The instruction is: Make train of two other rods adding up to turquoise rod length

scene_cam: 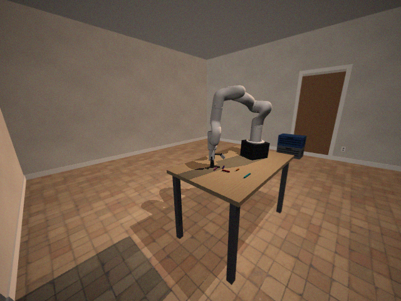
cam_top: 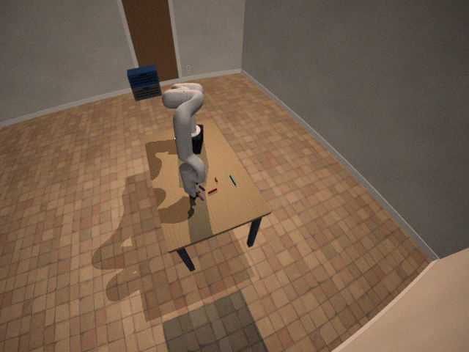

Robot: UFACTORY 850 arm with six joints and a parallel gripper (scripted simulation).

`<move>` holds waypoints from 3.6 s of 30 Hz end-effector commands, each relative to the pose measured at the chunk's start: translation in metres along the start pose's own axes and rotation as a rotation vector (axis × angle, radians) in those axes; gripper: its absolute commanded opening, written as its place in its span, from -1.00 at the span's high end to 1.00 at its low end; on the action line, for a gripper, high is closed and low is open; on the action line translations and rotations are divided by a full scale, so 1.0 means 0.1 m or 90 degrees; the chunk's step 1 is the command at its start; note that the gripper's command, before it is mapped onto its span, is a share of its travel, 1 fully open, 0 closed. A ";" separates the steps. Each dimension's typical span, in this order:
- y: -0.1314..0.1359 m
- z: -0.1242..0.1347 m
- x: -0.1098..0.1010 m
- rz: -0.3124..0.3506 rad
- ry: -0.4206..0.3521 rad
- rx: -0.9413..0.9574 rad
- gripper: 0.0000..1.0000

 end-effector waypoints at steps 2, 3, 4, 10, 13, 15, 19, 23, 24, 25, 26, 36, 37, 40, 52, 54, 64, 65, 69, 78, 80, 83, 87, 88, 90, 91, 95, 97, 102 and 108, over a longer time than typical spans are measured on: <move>0.00 0.01 -0.01 0.001 -0.001 0.000 0.51; 0.00 0.01 -0.01 0.001 -0.001 0.000 0.51; 0.00 0.01 -0.01 0.001 -0.001 0.000 0.51; 0.00 0.01 -0.01 0.001 -0.001 0.000 0.51; 0.00 0.01 -0.01 0.001 -0.001 0.000 0.51; 0.00 0.01 -0.01 0.001 -0.001 0.000 0.51; 0.00 0.01 -0.01 0.001 -0.001 0.000 0.92; 0.00 0.01 -0.01 0.001 -0.001 0.000 0.92; 0.00 0.01 -0.01 0.001 -0.001 0.000 0.92; 0.00 0.01 -0.01 0.001 -0.001 0.000 0.92; 0.00 0.01 -0.01 0.001 -0.001 0.000 0.92; 0.00 0.01 -0.01 0.001 -0.001 0.000 0.92; 0.00 0.01 -0.01 0.001 -0.001 0.000 0.92; 0.00 0.01 -0.01 0.001 -0.001 0.000 0.92; 0.00 0.01 -0.02 0.001 -0.001 0.000 0.92; 0.00 0.01 -0.04 0.001 -0.001 0.000 0.92; 0.00 0.01 -0.58 0.001 -0.001 0.000 0.92; 0.00 0.01 -0.65 0.001 -0.001 0.000 0.92; 0.00 0.01 -0.90 0.001 -0.001 0.000 0.92; 0.00 0.01 -1.01 0.001 -0.001 0.000 0.92; 0.00 0.01 -1.01 0.001 -0.001 0.000 0.92; 0.00 0.01 -1.01 0.001 -0.001 0.000 0.92; 0.12 -0.09 -1.01 0.001 -0.001 -0.042 0.92; 0.12 -0.09 -1.01 0.001 -0.001 -0.042 0.92; 0.21 -0.17 -1.01 0.001 -0.001 -0.075 0.92; 0.33 -0.28 -1.01 0.001 -0.001 -0.119 0.92; 0.50 -0.46 -1.01 0.001 -0.001 -0.187 0.92; 0.59 -0.56 -1.01 0.001 -0.001 -0.225 0.92; 0.80 -0.81 -1.01 0.001 -0.001 -0.317 0.92; 1.01 -1.11 -1.01 0.001 -0.001 -0.422 0.92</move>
Point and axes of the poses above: the point where the finger pads meet when closed, its own x axis out along the fingers, its own y axis across the jaws, z = x × y, the point moved 8 cm from there along -x, back along the fingers, and after that the axes turned 15 degrees about -x, right-handed, at the moved point
